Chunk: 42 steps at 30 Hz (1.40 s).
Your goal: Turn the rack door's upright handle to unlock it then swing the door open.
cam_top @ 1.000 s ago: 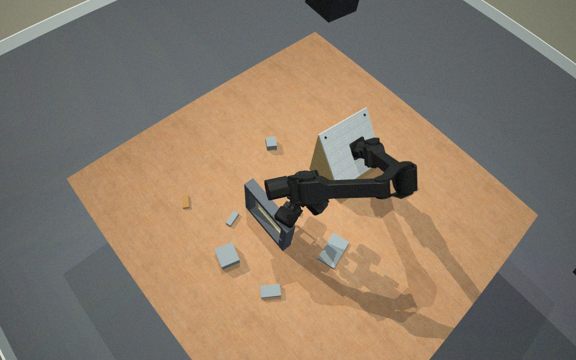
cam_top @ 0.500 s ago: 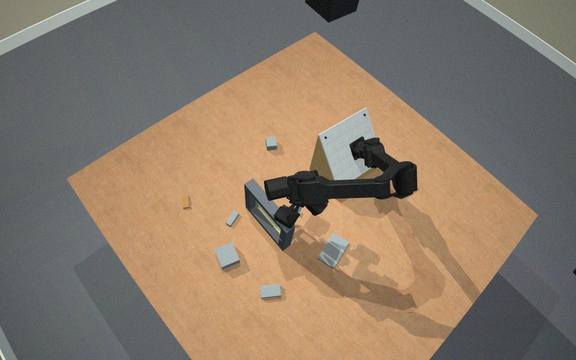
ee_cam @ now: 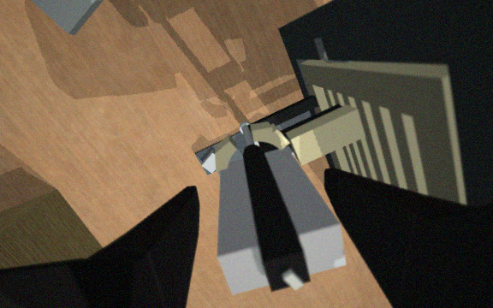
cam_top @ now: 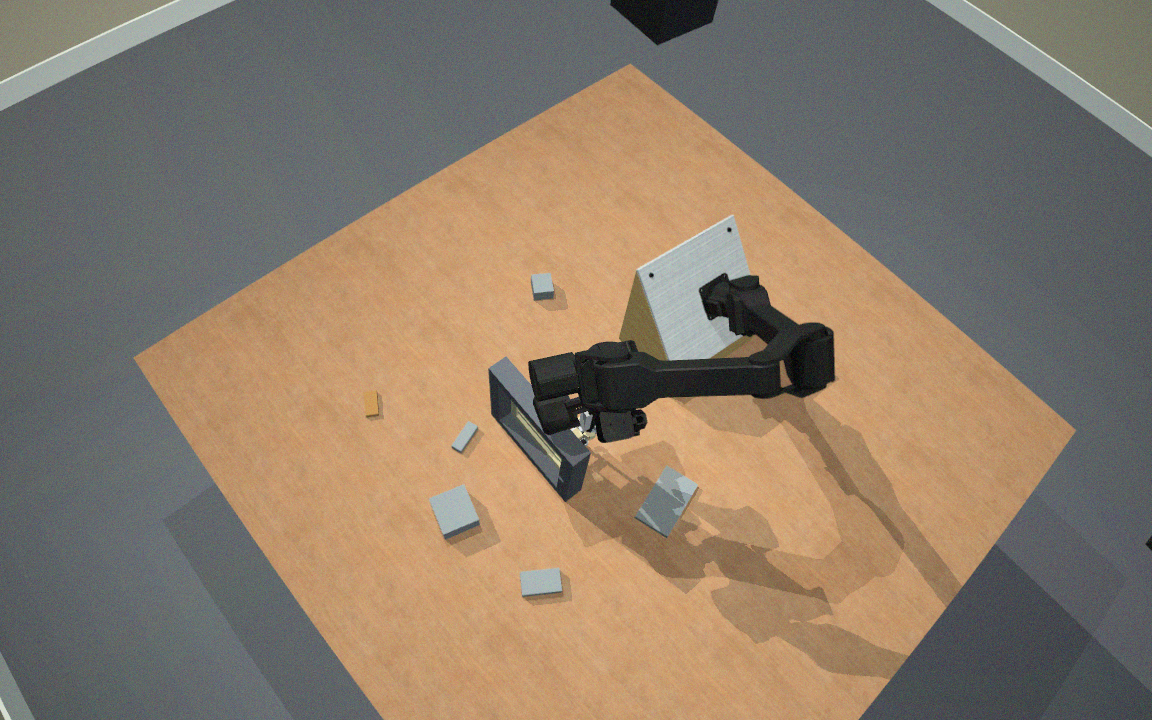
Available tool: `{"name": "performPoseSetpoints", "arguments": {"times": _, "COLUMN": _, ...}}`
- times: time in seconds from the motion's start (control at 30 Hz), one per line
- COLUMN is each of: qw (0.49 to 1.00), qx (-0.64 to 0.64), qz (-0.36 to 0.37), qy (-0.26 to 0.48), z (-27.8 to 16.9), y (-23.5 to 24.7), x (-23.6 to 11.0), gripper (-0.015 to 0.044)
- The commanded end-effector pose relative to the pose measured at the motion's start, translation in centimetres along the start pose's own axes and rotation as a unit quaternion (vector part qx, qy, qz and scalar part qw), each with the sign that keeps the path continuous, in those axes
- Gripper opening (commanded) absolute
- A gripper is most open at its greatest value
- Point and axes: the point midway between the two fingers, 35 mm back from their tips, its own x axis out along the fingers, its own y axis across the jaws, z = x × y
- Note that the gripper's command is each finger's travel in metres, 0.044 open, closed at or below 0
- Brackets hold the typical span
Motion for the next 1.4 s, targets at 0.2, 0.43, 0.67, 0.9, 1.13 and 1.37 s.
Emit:
{"name": "performPoseSetpoints", "arguments": {"times": 0.2, "qw": 0.971, "qx": 0.239, "qz": -0.001, "qy": 0.002, "z": -0.04, "y": -0.02, "x": 0.07, "gripper": 0.0288}}
{"name": "performPoseSetpoints", "arguments": {"times": 0.43, "qw": 0.915, "qx": 0.403, "qz": -0.001, "qy": 0.002, "z": -0.03, "y": -0.03, "x": 0.07, "gripper": 0.0288}}
{"name": "performPoseSetpoints", "arguments": {"times": 0.67, "qw": 0.832, "qx": 0.555, "qz": -0.001, "qy": 0.002, "z": -0.03, "y": -0.03, "x": 0.07, "gripper": 0.0288}}
{"name": "performPoseSetpoints", "arguments": {"times": 0.9, "qw": 0.724, "qx": 0.69, "qz": -0.001, "qy": 0.002, "z": -0.03, "y": -0.03, "x": 0.07, "gripper": 0.0288}}
{"name": "performPoseSetpoints", "arguments": {"times": 1.13, "qw": 0.594, "qx": 0.805, "qz": -0.002, "qy": 0.001, "z": -0.03, "y": -0.03, "x": 0.07, "gripper": 0.0288}}
{"name": "performPoseSetpoints", "arguments": {"times": 1.37, "qw": 0.446, "qx": 0.895, "qz": -0.002, "qy": 0.001, "z": -0.02, "y": -0.02, "x": 0.06, "gripper": 0.0288}}
